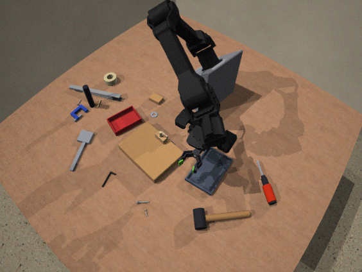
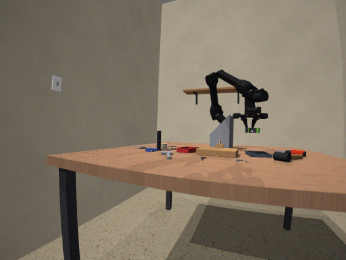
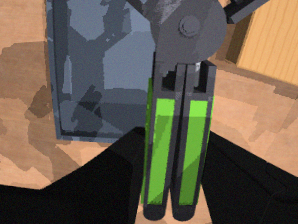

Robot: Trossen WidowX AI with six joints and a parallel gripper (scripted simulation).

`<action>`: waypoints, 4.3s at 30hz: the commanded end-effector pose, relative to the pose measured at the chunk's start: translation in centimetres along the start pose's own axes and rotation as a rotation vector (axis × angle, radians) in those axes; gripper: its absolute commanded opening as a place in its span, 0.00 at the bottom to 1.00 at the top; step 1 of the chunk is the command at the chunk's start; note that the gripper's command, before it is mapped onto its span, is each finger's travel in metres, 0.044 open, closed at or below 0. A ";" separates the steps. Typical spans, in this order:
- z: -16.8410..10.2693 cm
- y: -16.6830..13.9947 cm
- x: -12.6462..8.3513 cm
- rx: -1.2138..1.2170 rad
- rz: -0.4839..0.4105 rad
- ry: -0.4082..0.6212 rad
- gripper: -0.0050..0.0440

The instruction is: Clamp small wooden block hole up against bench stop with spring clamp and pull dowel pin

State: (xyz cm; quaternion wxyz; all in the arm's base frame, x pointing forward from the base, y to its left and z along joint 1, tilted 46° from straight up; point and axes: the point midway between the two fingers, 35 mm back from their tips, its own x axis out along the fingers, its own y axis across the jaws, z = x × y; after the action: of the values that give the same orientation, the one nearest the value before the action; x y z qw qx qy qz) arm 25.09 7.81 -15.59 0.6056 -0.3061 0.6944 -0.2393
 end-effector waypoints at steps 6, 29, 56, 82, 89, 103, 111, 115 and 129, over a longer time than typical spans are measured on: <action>0.2 -0.1 0.0 0.068 -0.004 -0.001 0.10; 0.6 -0.2 0.1 0.253 -0.004 -0.002 0.10; 1.1 -0.4 0.2 0.456 -0.005 -0.002 0.10; 1.5 -0.6 0.3 0.668 -0.006 -0.003 0.10; 1.6 -0.7 0.4 0.712 -0.006 -0.003 0.10; 1.8 -0.8 0.4 0.818 -0.006 -0.003 0.10; 2.0 -0.8 0.4 0.888 -0.006 -0.004 0.10; 2.1 -0.9 0.5 0.924 -0.006 -0.004 0.10; 2.3 -1.0 0.5 1.030 -0.007 -0.004 0.10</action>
State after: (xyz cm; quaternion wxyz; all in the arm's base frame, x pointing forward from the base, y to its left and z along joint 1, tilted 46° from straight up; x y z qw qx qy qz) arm 27.35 6.90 -15.60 0.6783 0.0220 0.4927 -0.5447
